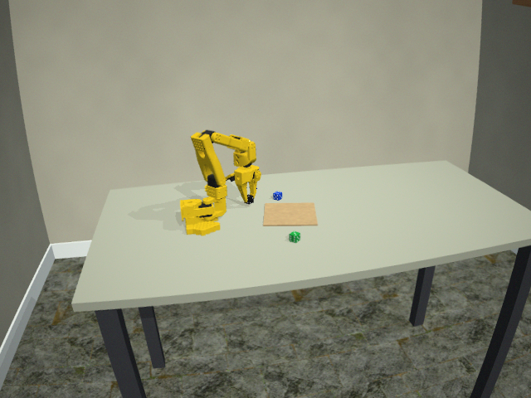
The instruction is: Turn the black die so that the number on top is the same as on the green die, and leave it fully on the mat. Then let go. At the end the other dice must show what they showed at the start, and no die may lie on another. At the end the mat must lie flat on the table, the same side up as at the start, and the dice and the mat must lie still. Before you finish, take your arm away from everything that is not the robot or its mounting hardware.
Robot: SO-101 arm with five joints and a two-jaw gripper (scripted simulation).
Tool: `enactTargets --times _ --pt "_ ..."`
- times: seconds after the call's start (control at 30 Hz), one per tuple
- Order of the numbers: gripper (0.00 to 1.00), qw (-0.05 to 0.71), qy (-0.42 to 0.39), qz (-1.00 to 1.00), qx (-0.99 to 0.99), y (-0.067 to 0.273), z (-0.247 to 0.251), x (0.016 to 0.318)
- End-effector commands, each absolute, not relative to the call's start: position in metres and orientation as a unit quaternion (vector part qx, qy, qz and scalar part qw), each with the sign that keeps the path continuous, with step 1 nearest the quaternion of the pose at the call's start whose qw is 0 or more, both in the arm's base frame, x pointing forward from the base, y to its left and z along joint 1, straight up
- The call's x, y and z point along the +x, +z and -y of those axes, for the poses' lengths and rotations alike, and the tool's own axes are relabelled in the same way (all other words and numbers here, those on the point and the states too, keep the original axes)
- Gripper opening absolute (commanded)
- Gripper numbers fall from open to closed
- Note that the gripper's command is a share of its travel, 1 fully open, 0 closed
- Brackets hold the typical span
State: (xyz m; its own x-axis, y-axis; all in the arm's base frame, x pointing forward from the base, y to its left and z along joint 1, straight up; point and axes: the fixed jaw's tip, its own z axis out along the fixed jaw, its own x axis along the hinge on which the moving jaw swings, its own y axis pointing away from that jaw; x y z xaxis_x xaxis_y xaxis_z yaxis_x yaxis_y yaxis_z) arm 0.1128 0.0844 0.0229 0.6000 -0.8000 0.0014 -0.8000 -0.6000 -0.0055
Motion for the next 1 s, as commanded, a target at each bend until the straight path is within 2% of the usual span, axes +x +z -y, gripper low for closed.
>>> enactTargets --times 0.0,0.97 --pt "0.0 0.022 -0.011 -0.447 -0.894 0.0257 -0.089 0.1176" --pt "0.0 0.022 -0.011 -0.447 -0.894 0.0174 -0.0892 0.1179"
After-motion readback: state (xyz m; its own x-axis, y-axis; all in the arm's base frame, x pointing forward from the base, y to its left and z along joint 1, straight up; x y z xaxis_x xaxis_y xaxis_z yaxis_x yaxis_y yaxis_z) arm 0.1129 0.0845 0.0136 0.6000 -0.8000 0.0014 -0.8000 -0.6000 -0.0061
